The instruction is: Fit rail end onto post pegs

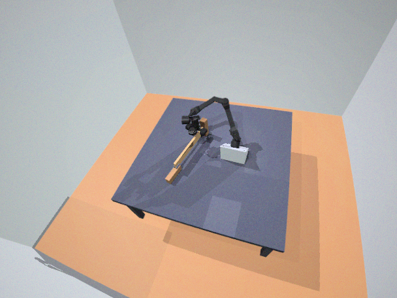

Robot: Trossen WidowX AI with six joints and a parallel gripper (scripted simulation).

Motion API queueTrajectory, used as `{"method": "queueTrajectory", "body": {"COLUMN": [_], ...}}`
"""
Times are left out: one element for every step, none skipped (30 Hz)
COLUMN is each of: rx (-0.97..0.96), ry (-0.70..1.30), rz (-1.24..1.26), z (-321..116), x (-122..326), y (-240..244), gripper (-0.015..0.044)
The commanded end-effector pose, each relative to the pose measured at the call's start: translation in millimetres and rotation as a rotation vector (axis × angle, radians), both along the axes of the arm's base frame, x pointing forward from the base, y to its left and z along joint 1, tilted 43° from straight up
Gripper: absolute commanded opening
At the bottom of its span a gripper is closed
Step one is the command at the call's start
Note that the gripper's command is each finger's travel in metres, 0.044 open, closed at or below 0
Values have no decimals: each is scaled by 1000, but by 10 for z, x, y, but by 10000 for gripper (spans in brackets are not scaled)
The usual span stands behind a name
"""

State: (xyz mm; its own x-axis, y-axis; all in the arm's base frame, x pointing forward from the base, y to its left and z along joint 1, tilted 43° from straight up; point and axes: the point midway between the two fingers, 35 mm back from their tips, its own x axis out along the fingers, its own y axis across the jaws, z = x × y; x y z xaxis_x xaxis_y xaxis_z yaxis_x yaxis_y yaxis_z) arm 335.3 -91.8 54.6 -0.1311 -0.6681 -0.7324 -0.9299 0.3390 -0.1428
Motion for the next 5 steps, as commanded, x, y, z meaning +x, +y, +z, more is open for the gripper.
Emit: {"method": "queueTrajectory", "body": {"rx": [1, 1, 1, 1, 1], "ry": [0, 0, 0, 0, 0], "rz": [-11, -11, -11, -11, -11], "z": [-14, -14, -14, -14, -14], "x": [17, 17, 17, 17, 17], "y": [12, 12, 12, 12, 12], "gripper": [440, 440, 440, 440, 440]}}
